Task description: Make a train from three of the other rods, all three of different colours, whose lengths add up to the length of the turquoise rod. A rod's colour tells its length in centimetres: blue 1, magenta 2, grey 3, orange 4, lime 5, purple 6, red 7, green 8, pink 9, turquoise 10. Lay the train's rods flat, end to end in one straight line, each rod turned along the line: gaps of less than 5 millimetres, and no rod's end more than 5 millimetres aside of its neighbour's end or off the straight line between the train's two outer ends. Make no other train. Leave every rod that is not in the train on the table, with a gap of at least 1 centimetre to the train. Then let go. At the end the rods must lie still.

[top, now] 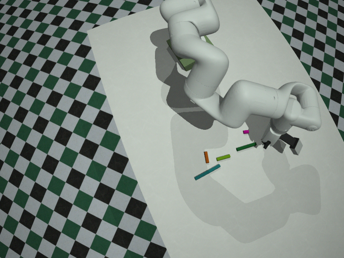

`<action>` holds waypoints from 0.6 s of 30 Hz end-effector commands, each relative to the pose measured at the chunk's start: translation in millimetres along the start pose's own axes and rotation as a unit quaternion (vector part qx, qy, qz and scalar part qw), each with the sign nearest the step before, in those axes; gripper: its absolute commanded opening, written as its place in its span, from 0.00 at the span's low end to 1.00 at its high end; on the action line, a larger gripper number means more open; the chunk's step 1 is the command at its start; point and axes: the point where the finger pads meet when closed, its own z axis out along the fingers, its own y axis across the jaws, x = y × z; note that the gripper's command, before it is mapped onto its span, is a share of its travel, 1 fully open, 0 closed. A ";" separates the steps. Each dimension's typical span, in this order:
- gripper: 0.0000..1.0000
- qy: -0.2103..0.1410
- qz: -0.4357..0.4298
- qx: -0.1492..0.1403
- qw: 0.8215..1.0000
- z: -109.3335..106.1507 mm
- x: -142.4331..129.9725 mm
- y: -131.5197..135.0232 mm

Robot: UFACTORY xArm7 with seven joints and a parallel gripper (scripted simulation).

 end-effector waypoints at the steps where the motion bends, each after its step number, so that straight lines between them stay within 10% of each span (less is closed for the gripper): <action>1: 0.24 0.002 0.000 0.000 1.000 -0.1 1.1 0.0; 18: 0.24 0.002 0.000 0.000 1.000 10.8 1.2 0.0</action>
